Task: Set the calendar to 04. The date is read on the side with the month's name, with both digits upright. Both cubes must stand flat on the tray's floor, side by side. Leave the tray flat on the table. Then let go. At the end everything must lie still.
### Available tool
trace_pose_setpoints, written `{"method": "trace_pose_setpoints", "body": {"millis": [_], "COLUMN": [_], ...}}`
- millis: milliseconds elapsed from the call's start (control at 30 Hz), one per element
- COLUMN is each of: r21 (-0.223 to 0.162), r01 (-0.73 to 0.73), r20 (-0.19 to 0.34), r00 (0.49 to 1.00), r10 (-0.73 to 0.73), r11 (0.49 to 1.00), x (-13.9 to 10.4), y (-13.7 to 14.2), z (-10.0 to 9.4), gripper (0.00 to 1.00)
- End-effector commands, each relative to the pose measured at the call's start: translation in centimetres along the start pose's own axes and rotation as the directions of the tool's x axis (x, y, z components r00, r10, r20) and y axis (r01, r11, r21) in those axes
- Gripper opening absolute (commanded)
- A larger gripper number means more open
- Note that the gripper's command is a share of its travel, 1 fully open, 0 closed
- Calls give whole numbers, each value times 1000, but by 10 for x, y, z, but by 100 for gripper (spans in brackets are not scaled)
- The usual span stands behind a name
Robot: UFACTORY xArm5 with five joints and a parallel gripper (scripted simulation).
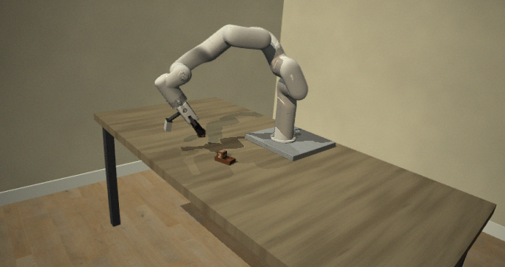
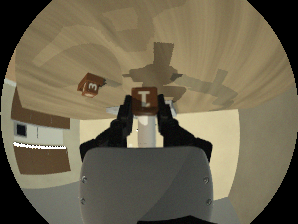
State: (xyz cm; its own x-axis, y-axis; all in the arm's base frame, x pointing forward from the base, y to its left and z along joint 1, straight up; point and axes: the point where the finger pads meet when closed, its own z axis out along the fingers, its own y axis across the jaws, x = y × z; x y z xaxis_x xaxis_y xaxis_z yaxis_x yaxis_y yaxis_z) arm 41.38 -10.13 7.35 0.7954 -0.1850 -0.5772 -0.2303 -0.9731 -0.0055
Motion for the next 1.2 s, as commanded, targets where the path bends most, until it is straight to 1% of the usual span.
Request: {"method": "trace_pose_setpoints", "body": {"millis": [0,133,567,633,1167], "r21": [0,1,0,0,0], "r01": [0,0,0,0,0], "r20": [-4,-4,-4,-4,-4], "r00": [1000,1000,1000,1000,1000], "r10": [0,0,0,0,0], "r11": [1000,1000,1000,1000,1000], "x": [2,3,15,15,29], "y": [0,0,0,0,0], "z": [1,3,19,19,39], "gripper": [29,29,29,29,29]}}
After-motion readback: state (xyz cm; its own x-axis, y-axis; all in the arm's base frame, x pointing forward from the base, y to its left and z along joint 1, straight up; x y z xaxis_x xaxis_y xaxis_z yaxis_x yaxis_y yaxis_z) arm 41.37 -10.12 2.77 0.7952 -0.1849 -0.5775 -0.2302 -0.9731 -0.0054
